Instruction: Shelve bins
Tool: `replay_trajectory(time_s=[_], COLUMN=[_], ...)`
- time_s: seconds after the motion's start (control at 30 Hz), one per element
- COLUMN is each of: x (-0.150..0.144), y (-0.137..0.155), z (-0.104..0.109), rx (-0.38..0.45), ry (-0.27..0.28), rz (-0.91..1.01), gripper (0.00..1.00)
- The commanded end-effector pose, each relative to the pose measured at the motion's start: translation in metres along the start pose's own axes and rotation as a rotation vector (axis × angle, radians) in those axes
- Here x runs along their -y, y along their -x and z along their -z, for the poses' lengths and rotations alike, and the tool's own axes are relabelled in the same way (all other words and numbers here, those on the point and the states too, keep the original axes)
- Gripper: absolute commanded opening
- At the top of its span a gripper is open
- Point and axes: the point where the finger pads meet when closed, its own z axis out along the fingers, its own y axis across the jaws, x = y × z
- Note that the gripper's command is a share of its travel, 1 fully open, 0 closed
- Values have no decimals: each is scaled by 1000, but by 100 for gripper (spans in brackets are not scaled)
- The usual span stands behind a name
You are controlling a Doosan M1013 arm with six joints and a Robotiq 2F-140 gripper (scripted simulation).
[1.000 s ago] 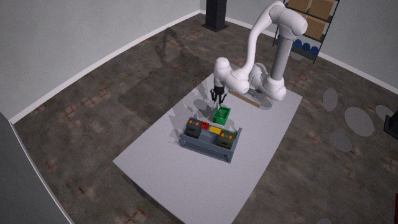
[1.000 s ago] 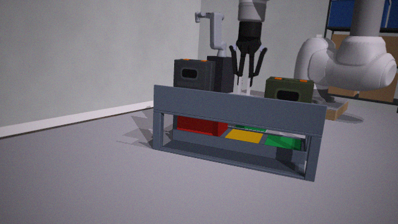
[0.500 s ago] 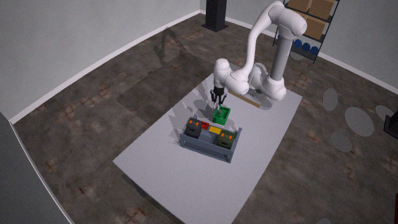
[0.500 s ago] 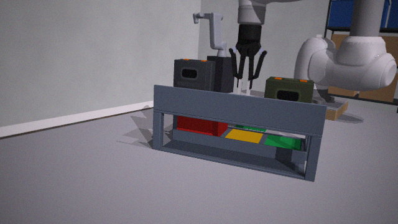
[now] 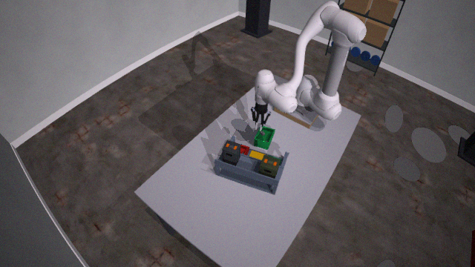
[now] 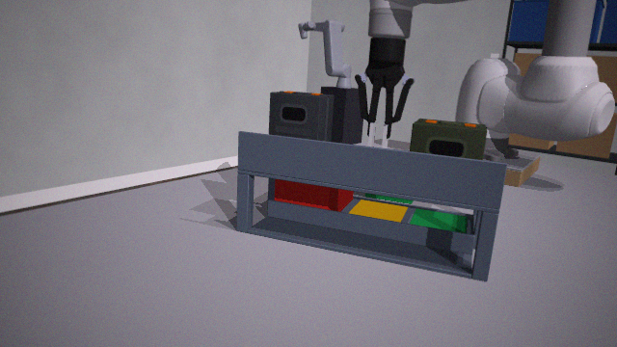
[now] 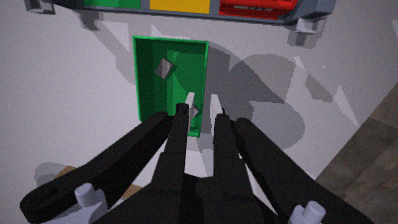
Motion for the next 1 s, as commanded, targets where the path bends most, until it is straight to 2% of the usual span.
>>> replay_trajectory(time_s=[0.0, 0.63, 0.97], x=[0, 0, 0], y=[0, 0, 0], z=[0, -5, -16], rx=[0, 0, 0], ry=[0, 0, 0], rz=[0, 0, 0], gripper=[24, 24, 24])
